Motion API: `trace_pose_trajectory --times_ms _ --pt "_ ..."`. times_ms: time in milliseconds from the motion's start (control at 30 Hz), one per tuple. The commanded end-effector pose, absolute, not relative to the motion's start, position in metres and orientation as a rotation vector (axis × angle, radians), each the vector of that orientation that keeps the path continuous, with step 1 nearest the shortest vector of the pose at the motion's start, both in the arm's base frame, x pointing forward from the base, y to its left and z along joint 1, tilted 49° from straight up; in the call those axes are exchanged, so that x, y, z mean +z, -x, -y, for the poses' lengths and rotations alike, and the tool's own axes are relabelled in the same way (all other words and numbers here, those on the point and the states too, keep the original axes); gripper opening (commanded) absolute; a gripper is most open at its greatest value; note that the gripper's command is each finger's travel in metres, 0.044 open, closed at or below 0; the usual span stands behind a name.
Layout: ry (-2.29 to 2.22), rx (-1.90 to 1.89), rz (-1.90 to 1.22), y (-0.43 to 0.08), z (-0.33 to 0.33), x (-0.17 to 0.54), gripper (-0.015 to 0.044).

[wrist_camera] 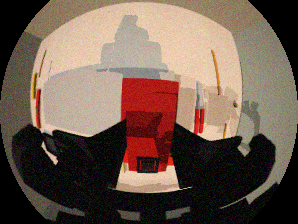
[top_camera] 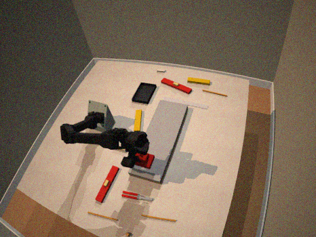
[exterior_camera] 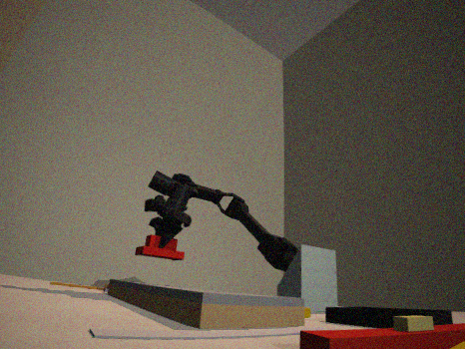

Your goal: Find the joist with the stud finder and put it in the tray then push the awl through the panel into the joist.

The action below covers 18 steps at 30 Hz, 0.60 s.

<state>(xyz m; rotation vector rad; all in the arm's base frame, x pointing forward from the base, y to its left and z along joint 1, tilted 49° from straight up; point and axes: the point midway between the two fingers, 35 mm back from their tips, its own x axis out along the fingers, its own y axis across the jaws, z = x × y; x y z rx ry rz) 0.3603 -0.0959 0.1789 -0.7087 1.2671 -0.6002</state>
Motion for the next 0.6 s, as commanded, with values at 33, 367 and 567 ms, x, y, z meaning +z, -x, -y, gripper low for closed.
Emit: trace_pose_trajectory --times_ms 33,367,567 --pt "0.708 -0.592 -1.253 -0.369 0.094 0.181 0.0" --pt "0.706 -0.592 -1.253 -0.37 0.104 0.173 0.0" --pt "0.706 -0.592 -1.253 -0.37 0.111 0.166 0.0"
